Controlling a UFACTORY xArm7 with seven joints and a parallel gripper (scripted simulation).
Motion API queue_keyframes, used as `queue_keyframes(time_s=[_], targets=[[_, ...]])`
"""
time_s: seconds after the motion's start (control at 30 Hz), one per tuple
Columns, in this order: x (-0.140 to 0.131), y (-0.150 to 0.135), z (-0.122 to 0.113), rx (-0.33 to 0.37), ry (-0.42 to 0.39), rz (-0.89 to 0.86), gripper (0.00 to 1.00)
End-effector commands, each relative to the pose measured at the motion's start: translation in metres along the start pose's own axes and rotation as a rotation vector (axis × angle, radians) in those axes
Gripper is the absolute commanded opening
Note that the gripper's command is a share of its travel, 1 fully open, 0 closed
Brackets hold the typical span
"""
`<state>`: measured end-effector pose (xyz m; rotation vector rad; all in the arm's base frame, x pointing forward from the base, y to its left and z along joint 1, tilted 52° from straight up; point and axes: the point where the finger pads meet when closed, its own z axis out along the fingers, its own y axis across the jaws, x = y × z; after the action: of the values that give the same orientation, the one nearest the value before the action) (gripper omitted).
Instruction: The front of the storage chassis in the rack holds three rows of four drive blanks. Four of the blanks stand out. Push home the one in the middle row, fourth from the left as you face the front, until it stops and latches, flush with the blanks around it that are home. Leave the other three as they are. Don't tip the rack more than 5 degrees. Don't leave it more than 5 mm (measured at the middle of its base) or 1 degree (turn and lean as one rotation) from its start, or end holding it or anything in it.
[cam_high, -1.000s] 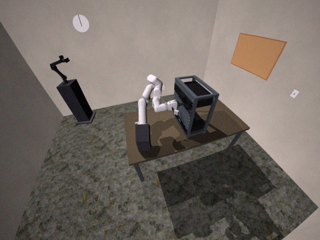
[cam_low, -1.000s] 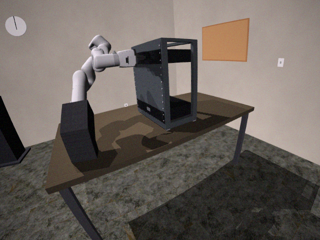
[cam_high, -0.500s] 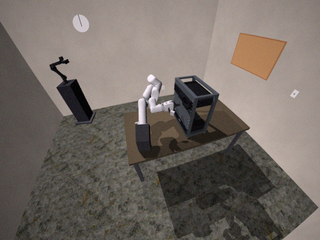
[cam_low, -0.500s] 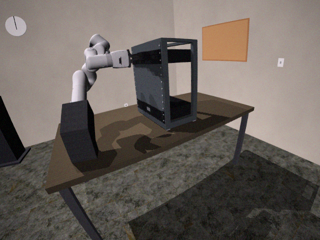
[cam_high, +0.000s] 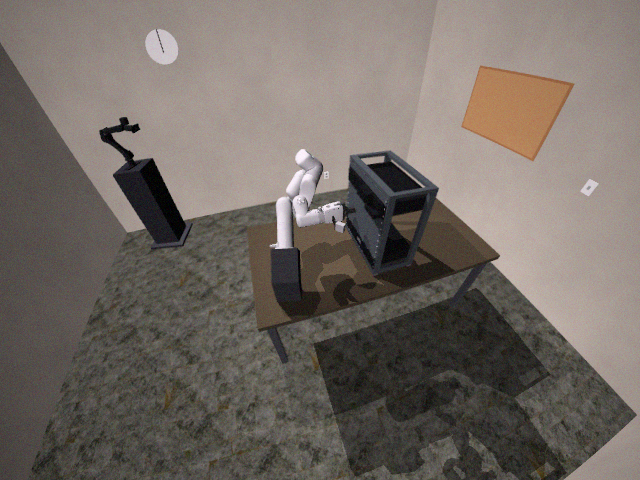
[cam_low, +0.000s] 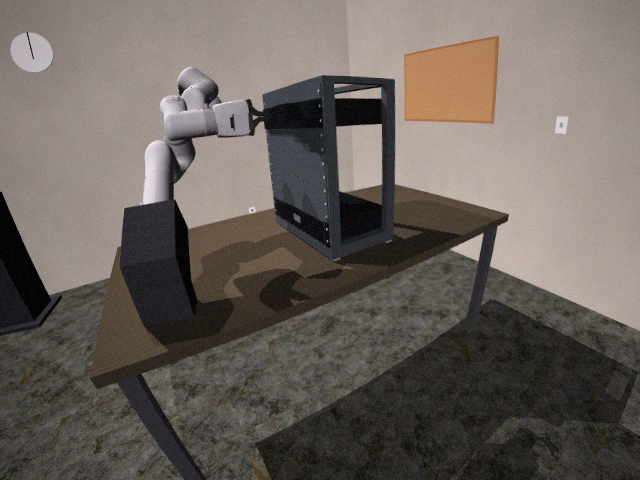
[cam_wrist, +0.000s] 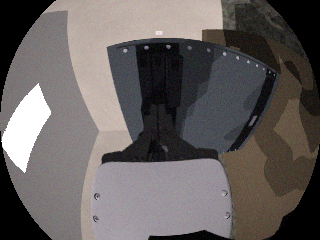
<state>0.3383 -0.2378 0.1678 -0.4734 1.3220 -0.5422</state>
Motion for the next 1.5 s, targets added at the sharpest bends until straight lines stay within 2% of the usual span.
queue_keyframes(time_s=[0.0, 0.2, 0.27, 0.53, 0.73, 1.0, 1.47], targets=[[0.000, -0.001, -0.025, 0.001, -0.002, -0.004, 0.00], [0.000, -0.001, -0.060, 0.001, -0.002, -0.004, 0.00], [0.000, -0.001, -0.060, 0.001, -0.002, -0.004, 0.00], [0.001, -0.001, -0.103, 0.001, -0.002, -0.004, 0.00], [0.001, -0.001, -0.124, 0.001, -0.002, -0.004, 0.00], [0.001, -0.001, -0.132, 0.001, -0.002, -0.004, 0.00], [0.001, -0.001, -0.132, 0.001, -0.002, -0.004, 0.00]])
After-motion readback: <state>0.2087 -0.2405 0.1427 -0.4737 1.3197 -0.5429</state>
